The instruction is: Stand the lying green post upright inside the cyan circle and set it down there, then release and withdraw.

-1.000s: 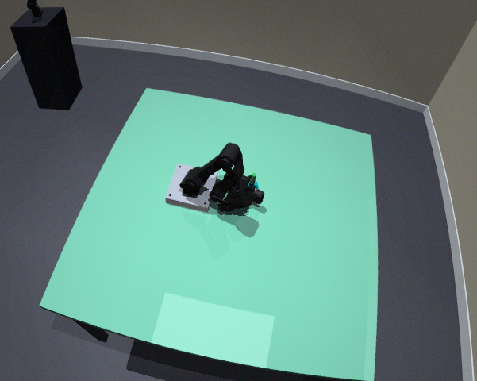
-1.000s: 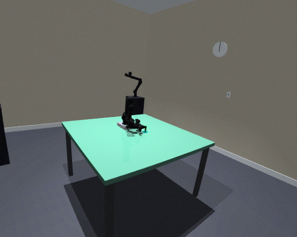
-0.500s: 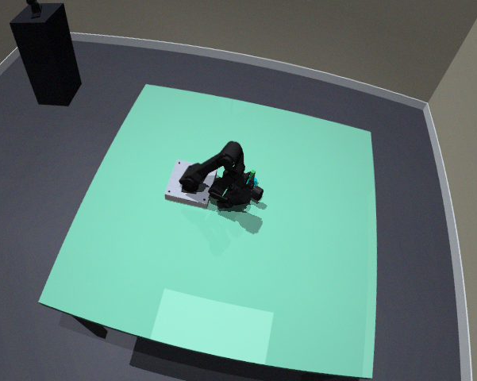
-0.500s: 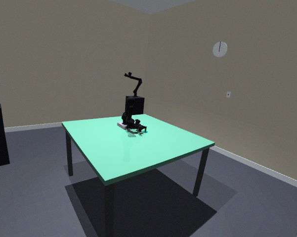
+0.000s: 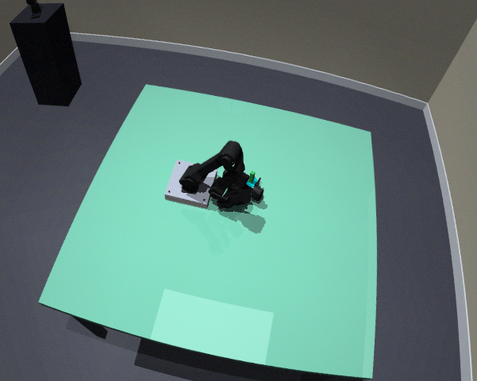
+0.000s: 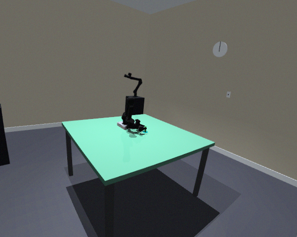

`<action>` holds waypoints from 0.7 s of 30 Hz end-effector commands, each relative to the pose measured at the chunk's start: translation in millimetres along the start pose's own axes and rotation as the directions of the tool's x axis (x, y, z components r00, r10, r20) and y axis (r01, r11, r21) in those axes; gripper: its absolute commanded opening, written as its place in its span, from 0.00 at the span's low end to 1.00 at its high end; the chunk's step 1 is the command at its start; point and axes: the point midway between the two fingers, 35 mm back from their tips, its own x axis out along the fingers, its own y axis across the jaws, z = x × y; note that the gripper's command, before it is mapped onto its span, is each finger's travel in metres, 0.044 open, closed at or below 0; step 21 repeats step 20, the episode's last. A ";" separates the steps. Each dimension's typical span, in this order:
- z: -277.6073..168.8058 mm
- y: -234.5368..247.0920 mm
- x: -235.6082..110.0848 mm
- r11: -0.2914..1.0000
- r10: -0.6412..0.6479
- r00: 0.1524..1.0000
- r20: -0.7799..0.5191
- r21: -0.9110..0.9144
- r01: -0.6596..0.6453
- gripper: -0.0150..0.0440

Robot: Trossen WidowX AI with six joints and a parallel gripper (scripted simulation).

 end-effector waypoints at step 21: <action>61.7 -9.4 -5.5 1.000 -0.002 1.000 0.001 -0.004 0.002 0.93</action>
